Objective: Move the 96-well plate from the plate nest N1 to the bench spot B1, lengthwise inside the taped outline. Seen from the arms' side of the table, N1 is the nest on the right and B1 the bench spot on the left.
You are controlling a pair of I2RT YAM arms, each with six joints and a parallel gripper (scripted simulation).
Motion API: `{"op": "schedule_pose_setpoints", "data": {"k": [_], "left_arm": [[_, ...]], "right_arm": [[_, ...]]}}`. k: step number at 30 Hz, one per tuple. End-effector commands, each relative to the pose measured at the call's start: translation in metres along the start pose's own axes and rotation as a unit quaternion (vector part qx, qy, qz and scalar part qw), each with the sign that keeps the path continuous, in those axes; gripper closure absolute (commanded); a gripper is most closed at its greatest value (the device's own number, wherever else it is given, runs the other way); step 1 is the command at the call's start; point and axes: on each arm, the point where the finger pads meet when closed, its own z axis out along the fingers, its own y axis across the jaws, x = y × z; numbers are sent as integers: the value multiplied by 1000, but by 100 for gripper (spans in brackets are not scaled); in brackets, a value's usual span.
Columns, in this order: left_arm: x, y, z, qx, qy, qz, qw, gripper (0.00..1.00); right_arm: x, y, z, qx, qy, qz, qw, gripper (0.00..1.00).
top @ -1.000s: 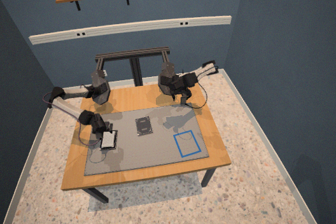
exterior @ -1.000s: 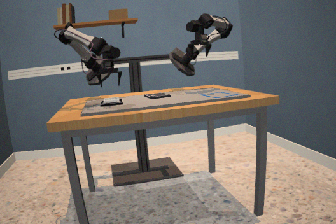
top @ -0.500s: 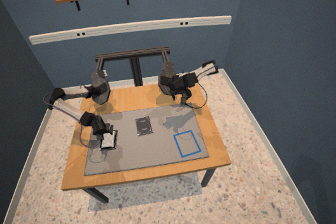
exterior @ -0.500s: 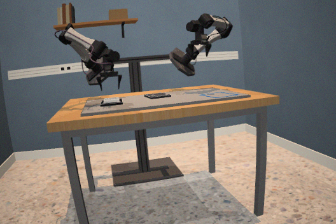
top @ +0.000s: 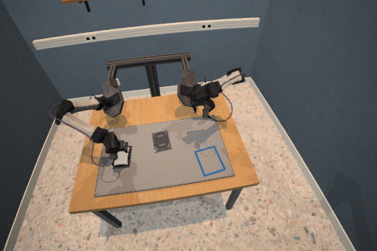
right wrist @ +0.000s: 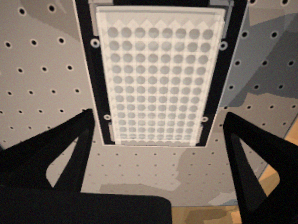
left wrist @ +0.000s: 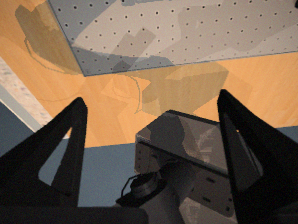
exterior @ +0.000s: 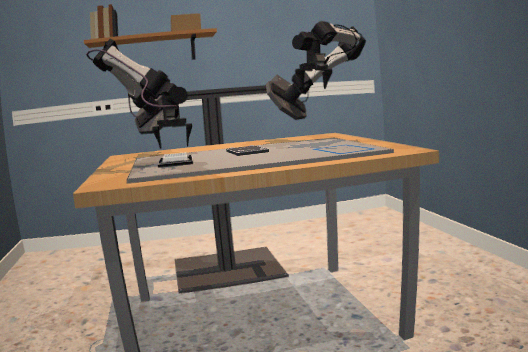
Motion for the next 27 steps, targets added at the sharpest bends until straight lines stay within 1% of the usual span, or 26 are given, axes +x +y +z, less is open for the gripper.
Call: {"op": "schedule_pose_setpoints", "data": {"k": [1,10,13,24,26,27], "left_arm": [[-4,3,-6,-36,2,-6,999,0],[-4,3,-6,-36,2,-6,999,0],[-4,3,-6,-36,2,-6,999,0],[-4,3,-6,-36,2,-6,999,0],[-4,3,-6,-36,2,-6,999,0],[-4,3,-6,-36,2,-6,999,0]], "right_arm": [[4,2,14,-2,5,-3,1000,0],[3,2,28,-2,5,-3,1000,0],[1,1,28,-3,2,1,1000,0],[3,2,48,-2,5,-3,1000,0],[-1,1,47,-3,1,2,1000,0],[-5,4,40,-9,-9,1,1000,0]]}}
